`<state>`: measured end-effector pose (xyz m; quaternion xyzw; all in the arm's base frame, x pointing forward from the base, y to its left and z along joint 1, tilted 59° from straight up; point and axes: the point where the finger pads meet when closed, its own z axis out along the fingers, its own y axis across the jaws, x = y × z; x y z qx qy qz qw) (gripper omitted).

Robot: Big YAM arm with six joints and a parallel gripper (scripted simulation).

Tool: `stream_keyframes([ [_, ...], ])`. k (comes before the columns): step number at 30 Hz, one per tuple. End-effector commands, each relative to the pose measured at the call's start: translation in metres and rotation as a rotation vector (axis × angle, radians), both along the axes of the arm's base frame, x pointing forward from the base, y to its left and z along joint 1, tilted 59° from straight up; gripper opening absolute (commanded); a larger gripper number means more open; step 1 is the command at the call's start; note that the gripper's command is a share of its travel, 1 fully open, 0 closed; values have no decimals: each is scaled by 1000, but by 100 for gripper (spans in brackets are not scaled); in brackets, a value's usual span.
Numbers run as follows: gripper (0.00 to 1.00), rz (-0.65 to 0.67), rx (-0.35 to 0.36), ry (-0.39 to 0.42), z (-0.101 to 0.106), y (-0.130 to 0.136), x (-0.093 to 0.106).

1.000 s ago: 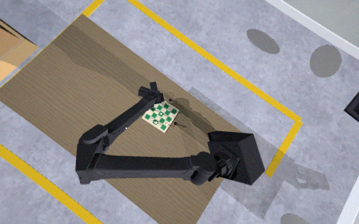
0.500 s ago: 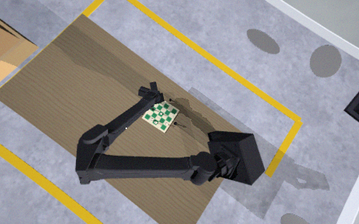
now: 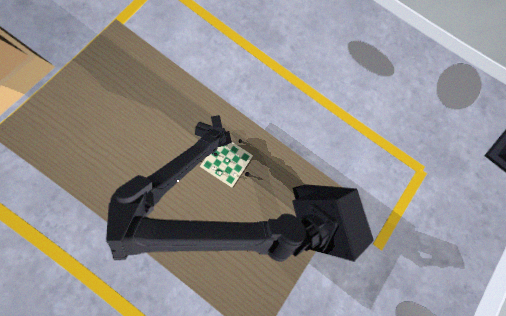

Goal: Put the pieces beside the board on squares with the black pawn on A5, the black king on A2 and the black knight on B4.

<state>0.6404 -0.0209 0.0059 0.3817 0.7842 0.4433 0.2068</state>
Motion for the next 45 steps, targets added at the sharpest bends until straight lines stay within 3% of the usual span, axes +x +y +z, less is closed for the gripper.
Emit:
stream_keyframes([
  [1, 0, 12, -8, 2, -4, 5, 3],
  [45, 0, 5, -2, -6, -4, 8, 7],
])
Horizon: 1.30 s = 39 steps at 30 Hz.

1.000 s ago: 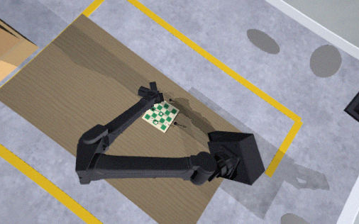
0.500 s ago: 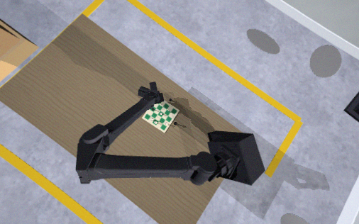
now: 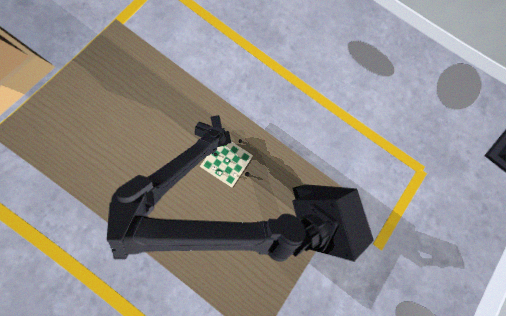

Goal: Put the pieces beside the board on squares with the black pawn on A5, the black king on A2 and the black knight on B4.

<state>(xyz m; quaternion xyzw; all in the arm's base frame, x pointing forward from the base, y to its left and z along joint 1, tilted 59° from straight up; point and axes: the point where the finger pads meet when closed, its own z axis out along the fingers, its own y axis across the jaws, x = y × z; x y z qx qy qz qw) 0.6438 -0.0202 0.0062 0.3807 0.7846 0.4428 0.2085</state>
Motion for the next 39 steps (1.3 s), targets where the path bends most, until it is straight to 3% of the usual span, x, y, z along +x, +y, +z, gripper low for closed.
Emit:
stream_keyframes([
  [1, 0, 5, 1, -3, -5, 7, 4],
  [20, 0, 5, 1, -3, -5, 7, 4],
  [21, 6, 5, 1, -3, -5, 7, 4],
  [23, 6, 5, 1, -3, -5, 7, 4],
  [24, 12, 5, 1, -3, -5, 7, 4],
  [26, 12, 5, 1, -3, -5, 7, 4],
  [27, 19, 5, 1, -3, -5, 7, 4],
  [29, 19, 5, 1, -3, -5, 7, 4],
  [30, 25, 5, 1, -3, -5, 7, 4],
  [32, 25, 5, 1, -3, -5, 7, 4],
  [33, 32, 5, 1, -3, -5, 7, 4],
  [39, 32, 5, 1, -3, -5, 7, 4],
])
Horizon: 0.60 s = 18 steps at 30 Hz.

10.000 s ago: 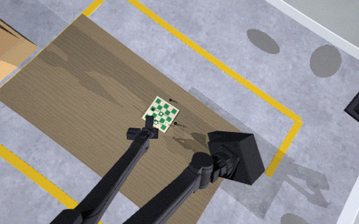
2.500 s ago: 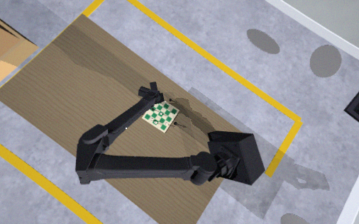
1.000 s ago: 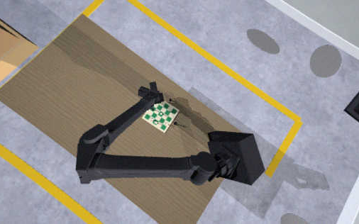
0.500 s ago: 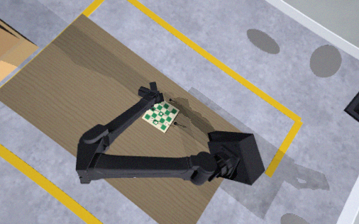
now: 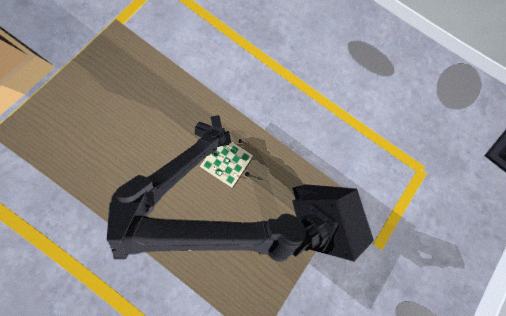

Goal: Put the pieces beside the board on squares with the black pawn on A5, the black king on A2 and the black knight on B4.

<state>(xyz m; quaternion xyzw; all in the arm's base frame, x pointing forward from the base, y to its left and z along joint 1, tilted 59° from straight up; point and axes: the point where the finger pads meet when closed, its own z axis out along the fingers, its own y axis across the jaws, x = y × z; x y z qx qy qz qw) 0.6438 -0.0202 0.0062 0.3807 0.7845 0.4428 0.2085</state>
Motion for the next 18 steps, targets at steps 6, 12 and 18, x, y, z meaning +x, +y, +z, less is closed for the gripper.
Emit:
stream_keyframes([
  [6, 32, 6, 0, -3, -5, 7, 3],
  [12, 32, -22, -8, -11, 12, -21, -8],
  [18, 32, -22, -8, -12, 23, -31, -21],
])
